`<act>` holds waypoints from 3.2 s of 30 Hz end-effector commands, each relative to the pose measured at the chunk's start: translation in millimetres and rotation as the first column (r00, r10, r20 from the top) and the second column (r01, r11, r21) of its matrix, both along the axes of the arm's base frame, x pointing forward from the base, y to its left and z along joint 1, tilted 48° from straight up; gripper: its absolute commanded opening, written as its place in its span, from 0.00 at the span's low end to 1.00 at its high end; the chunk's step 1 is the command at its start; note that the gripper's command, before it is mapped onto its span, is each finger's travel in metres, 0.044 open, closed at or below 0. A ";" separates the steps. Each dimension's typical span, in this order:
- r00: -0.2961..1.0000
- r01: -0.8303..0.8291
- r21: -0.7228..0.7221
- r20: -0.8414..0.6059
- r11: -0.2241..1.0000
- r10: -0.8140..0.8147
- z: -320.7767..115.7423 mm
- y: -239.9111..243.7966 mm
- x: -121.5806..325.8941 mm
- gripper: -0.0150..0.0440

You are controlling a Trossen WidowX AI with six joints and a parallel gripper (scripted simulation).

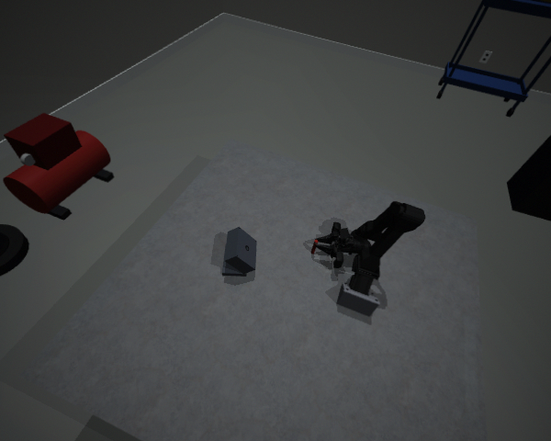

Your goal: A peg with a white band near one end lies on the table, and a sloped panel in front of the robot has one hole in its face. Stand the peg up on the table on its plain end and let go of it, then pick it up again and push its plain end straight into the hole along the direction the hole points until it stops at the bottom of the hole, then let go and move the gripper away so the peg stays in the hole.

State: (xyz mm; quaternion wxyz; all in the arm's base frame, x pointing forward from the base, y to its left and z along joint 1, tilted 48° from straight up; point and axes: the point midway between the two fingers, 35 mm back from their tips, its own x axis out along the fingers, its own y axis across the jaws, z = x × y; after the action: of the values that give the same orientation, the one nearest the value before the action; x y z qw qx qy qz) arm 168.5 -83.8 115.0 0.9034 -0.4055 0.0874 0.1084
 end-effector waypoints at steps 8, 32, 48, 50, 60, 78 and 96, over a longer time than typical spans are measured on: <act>1.000 0.001 0.002 -0.001 1.000 -0.001 -0.2 0.0 0.0 0.56; 0.985 -0.084 -0.012 -0.152 0.996 0.081 -8.0 18.8 10.9 1.00; 0.927 -0.155 -0.156 -0.366 0.976 0.089 3.6 65.7 28.6 1.00; 0.930 -0.148 -0.174 -0.361 0.974 0.076 9.1 71.2 29.5 1.00; 0.969 -0.076 -0.202 -0.247 0.976 0.025 47.4 98.0 27.3 1.00; 1.000 0.000 0.008 -0.004 1.000 0.000 107.2 118.8 4.3 1.00; 0.881 0.251 -0.056 -0.400 0.966 -0.252 74.6 103.3 19.1 1.00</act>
State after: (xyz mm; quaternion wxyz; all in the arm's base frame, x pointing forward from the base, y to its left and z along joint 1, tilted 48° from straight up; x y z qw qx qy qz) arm 185.8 24.0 194.7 0.8804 -0.3740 0.2778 0.0888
